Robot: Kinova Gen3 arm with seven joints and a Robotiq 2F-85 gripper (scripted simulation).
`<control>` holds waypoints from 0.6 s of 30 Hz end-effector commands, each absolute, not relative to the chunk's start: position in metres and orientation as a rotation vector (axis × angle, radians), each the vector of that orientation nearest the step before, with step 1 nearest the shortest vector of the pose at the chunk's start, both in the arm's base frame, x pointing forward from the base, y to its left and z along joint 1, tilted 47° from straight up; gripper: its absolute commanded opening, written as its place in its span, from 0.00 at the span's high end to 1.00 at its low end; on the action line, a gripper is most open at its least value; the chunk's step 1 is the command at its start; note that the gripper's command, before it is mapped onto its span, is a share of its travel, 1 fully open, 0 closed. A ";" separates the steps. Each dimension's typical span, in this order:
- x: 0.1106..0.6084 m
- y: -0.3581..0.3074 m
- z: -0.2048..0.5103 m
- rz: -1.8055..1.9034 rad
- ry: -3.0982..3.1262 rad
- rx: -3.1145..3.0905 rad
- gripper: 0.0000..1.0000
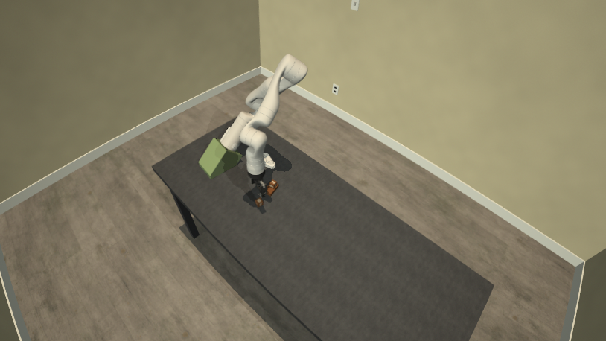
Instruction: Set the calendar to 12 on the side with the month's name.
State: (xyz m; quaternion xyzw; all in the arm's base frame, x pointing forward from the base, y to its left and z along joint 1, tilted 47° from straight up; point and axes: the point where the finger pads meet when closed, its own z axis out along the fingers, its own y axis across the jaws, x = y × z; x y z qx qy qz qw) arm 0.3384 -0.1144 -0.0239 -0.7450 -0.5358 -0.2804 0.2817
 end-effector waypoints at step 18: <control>0.337 -0.114 -0.025 -0.786 -1.531 -1.940 0.00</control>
